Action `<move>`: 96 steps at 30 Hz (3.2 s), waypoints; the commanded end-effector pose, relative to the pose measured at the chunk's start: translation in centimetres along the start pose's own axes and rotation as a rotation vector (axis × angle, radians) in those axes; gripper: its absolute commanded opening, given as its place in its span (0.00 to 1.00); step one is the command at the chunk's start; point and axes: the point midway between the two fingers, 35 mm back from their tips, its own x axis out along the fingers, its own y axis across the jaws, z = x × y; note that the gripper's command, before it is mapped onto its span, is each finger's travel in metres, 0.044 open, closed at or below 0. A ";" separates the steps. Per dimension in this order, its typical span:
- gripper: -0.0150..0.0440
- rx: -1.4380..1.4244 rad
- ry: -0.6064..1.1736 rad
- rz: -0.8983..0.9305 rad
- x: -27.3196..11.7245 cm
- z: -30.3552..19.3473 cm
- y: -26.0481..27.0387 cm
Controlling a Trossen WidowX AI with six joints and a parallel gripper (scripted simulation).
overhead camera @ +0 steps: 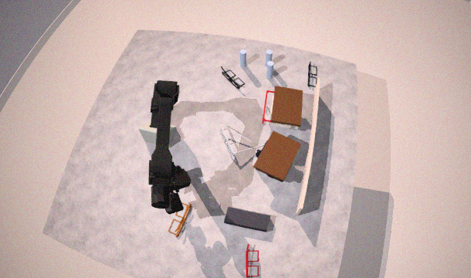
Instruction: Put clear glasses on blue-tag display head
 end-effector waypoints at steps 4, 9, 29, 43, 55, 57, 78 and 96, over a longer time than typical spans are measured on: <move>0.59 0.000 0.000 -0.004 -0.1 0.0 -0.1; 0.59 0.012 0.001 -0.004 -0.1 0.2 -0.1; 0.59 1.021 -0.003 -0.017 -1.2 19.1 5.4; 0.59 1.510 0.010 0.029 0.0 27.4 12.3; 0.59 1.563 0.015 0.036 0.2 28.2 13.1; 0.55 1.563 0.015 0.036 0.2 28.2 13.1; 0.46 1.563 0.014 0.035 1.6 28.2 13.0; 0.46 1.563 0.014 0.037 4.6 28.0 13.1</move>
